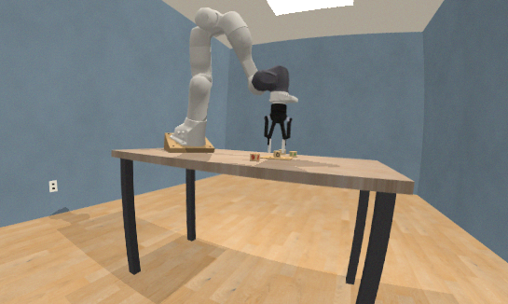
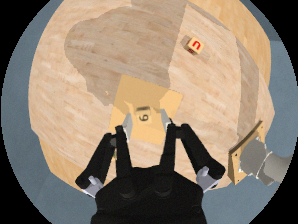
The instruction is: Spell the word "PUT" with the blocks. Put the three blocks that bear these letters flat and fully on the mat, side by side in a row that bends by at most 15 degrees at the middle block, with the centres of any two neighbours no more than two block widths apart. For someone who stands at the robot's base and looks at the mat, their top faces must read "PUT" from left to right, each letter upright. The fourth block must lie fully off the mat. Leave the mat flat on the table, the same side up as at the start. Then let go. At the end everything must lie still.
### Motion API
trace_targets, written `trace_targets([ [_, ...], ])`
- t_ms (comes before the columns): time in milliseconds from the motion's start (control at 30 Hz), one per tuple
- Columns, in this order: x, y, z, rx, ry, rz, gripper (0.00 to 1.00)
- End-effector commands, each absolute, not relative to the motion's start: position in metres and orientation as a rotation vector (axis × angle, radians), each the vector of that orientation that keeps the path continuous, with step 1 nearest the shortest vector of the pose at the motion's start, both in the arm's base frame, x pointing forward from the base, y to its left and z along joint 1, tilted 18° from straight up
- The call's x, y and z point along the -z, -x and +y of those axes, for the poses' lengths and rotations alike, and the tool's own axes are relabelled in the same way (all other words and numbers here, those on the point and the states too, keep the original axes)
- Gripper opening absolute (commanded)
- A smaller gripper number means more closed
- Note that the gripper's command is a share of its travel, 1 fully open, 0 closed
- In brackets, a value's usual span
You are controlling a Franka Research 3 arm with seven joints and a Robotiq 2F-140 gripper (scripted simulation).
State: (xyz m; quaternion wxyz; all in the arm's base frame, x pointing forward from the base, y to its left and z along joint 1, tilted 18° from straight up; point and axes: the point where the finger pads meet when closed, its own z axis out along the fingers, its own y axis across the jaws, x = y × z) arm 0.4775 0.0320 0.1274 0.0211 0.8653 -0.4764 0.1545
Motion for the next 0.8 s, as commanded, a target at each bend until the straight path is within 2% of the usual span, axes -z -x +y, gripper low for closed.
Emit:
trace_targets([
  [0, -0.125, -0.484, 0.032, -0.496, -2.691, -1.484, 0.4],
  [767, -0.112, -0.487, 0.03, -0.496, -2.691, -1.484, 0.4],
])
